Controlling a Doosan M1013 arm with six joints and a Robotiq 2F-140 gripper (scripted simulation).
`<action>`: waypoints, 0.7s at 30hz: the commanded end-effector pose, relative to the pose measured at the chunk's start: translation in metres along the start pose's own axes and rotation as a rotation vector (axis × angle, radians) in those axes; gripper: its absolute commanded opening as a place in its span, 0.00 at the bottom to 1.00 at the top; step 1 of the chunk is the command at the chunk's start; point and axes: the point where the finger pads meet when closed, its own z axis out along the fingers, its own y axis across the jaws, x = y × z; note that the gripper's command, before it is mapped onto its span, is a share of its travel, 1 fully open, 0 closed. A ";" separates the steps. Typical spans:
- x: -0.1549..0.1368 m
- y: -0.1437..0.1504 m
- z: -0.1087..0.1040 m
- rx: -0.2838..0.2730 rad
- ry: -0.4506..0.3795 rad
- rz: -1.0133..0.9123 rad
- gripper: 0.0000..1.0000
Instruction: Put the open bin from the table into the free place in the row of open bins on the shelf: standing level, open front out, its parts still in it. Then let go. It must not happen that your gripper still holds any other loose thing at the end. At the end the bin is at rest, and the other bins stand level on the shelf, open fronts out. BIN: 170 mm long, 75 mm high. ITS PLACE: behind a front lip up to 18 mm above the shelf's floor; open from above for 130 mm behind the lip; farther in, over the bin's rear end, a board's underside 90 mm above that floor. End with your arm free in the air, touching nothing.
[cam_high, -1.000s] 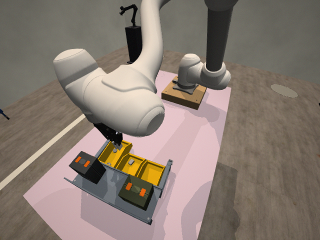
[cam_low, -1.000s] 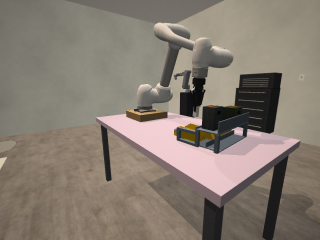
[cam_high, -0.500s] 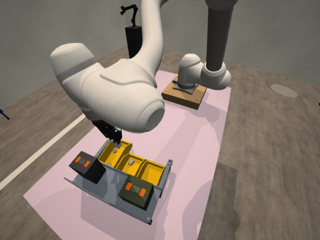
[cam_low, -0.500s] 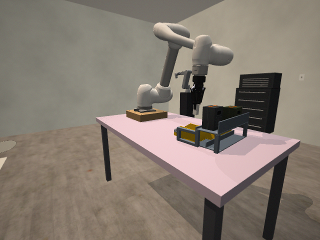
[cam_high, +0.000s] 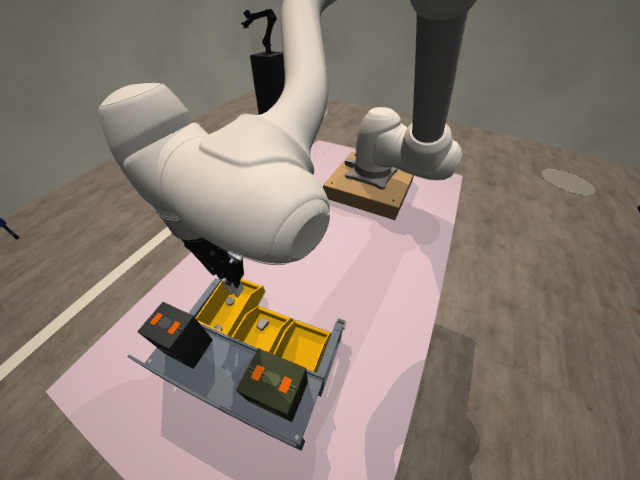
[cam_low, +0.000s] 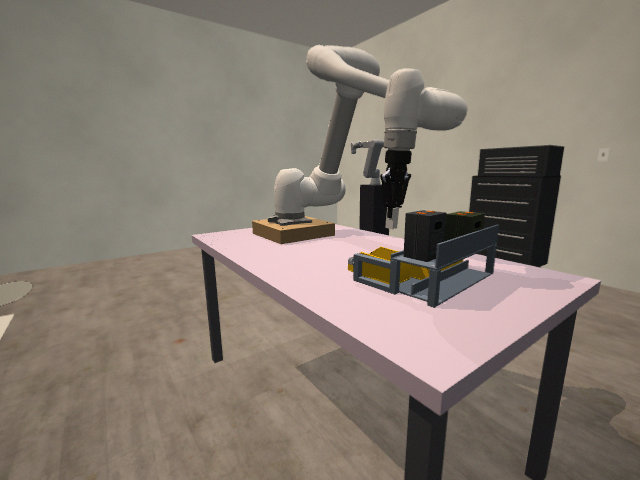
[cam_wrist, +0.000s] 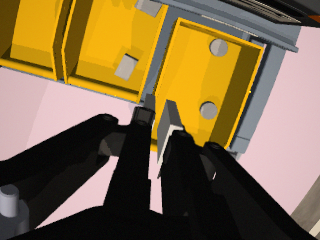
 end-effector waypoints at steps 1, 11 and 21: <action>0.000 0.000 0.000 0.000 0.000 0.000 0.06; 0.000 0.000 0.000 0.000 0.000 0.000 0.00; 0.000 0.000 0.000 0.000 0.000 0.000 0.00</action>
